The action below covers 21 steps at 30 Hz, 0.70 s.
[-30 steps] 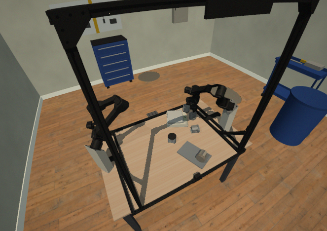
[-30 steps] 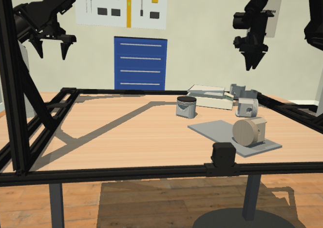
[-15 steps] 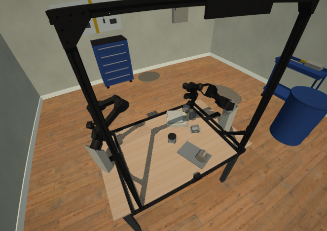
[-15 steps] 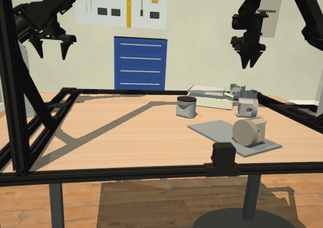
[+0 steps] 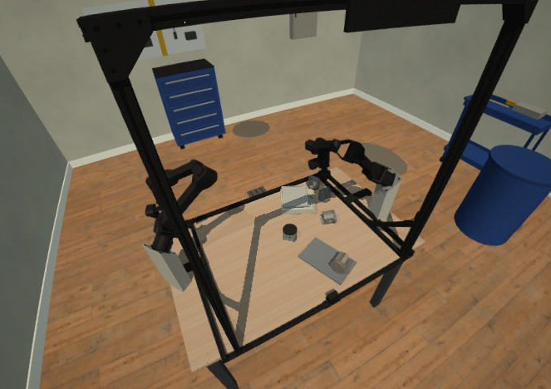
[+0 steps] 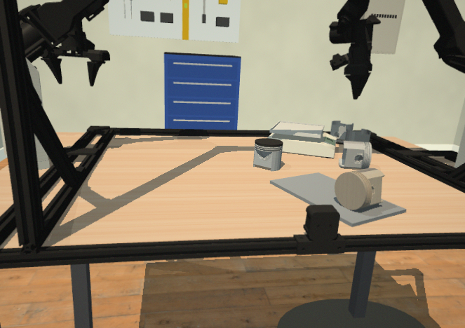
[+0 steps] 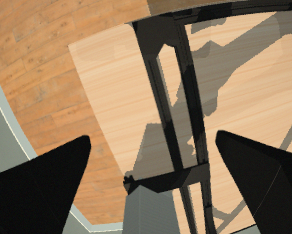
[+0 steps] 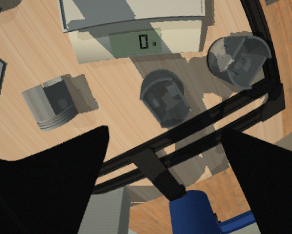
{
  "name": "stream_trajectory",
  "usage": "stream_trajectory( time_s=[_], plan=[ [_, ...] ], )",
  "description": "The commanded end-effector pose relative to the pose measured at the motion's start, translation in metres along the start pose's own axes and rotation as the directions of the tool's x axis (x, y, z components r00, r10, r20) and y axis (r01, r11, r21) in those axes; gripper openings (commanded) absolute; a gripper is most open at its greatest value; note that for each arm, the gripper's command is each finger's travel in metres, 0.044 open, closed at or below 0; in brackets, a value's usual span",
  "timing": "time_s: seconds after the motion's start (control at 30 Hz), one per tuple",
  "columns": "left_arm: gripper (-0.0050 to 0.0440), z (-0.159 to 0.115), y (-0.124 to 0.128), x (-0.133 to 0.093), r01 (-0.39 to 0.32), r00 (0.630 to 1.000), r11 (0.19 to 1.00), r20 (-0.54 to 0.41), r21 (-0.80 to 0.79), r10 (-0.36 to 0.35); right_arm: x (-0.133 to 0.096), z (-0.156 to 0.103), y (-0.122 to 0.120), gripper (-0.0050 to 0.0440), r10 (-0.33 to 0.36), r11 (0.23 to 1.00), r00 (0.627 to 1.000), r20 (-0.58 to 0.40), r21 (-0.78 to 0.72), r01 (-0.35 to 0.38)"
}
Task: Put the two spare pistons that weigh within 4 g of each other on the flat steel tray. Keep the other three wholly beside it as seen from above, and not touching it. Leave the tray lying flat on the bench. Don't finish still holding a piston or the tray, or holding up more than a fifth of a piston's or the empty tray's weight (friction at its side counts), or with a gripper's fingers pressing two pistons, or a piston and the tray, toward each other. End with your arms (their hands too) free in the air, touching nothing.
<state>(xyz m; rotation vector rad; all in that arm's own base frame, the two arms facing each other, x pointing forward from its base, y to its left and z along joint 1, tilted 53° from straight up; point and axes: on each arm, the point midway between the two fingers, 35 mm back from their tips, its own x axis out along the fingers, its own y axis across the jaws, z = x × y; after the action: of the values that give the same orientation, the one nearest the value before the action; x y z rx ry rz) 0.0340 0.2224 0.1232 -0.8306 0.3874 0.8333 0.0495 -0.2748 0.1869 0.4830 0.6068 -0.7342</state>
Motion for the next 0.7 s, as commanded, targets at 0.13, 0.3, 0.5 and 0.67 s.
stream_trajectory(
  time_s=[0.13,0.3,0.5,0.67],
  plan=[
    [0.044,0.0,-0.0002,0.0,0.001,1.0,1.0,0.0,0.0,-0.001,0.0011,-0.0003,-0.0011,0.0378,-0.028,0.984,0.998,-0.051,-0.18,0.018],
    [0.044,0.0,-0.0002,0.0,0.001,1.0,1.0,0.0,0.0,-0.001,0.0011,-0.0003,-0.0011,0.0378,-0.047,0.96,0.996,-0.074,-0.28,0.025],
    [0.044,0.0,-0.0002,0.0,0.001,1.0,1.0,0.0,0.0,-0.001,0.0011,-0.0003,-0.0011,0.0378,-0.08,0.905,0.991,-0.103,-0.425,0.029],
    [0.044,0.0,-0.0002,0.0,0.001,1.0,1.0,0.0,0.0,-0.001,0.0011,-0.0003,-0.0011,0.0378,-0.111,0.843,0.986,-0.124,-0.538,0.027]
  ],
)
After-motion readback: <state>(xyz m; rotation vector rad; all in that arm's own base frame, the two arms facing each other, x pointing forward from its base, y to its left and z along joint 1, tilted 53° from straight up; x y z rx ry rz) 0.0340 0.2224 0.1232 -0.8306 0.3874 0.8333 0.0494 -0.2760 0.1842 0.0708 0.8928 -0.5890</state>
